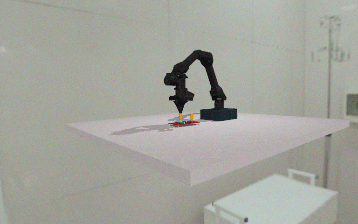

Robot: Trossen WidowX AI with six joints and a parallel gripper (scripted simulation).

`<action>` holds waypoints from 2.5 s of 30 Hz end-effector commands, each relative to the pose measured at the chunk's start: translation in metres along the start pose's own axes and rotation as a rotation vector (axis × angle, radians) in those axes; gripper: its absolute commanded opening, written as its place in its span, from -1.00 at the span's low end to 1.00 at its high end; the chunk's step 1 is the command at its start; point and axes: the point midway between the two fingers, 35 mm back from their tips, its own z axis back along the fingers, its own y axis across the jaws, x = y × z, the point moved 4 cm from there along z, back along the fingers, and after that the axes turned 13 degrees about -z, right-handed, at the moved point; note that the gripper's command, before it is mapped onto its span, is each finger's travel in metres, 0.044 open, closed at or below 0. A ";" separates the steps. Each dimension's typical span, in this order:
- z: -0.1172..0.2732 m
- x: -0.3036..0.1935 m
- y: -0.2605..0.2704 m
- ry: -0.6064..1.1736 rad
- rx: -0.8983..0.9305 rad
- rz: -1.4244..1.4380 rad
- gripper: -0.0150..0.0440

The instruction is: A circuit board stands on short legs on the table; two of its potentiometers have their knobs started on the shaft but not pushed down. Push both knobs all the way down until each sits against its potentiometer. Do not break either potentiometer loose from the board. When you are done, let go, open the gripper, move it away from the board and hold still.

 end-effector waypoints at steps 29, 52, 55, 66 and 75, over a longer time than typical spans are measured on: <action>-0.025 -0.001 0.000 -0.012 0.009 0.003 -0.49; -0.026 -0.001 0.000 -0.012 0.009 0.003 -0.49; -0.026 -0.001 0.000 -0.012 0.009 0.003 -0.49; -0.027 -0.001 0.000 -0.012 0.009 0.003 -0.49; -0.027 -0.001 0.000 -0.012 0.009 0.003 -0.49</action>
